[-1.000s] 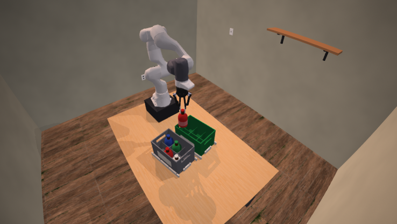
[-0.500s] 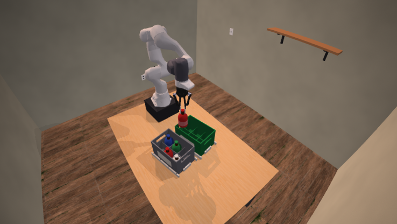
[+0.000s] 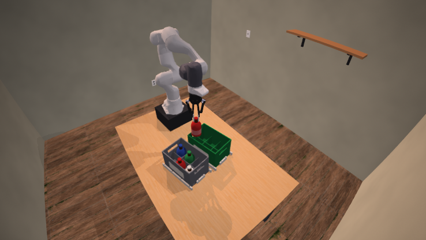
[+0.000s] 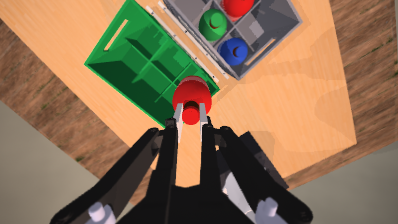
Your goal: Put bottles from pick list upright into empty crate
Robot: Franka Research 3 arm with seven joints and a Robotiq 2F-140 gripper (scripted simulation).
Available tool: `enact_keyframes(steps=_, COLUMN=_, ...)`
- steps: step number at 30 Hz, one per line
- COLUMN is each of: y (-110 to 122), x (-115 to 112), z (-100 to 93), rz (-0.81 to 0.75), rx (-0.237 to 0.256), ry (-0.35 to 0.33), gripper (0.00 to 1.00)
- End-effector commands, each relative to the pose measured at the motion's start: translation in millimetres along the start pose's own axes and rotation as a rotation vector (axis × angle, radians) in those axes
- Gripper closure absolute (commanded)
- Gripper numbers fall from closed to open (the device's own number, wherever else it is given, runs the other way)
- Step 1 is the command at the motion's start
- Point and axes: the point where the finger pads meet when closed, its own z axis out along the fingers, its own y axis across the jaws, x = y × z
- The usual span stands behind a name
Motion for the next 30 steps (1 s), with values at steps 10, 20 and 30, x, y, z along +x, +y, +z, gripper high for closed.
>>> enact_keyframes(steps=10, y=-3, x=3, z=3.0, rz=0.006, rx=0.006, ry=0.009, gripper=1.00)
enact_keyframes(steps=20, y=-4, x=4, z=12.0, rz=0.006, rx=0.006, ry=0.009, gripper=1.00)
enact_keyframes(steps=30, y=-4, x=5, z=21.0, rz=0.006, rx=0.006, ry=0.009, gripper=1.00)
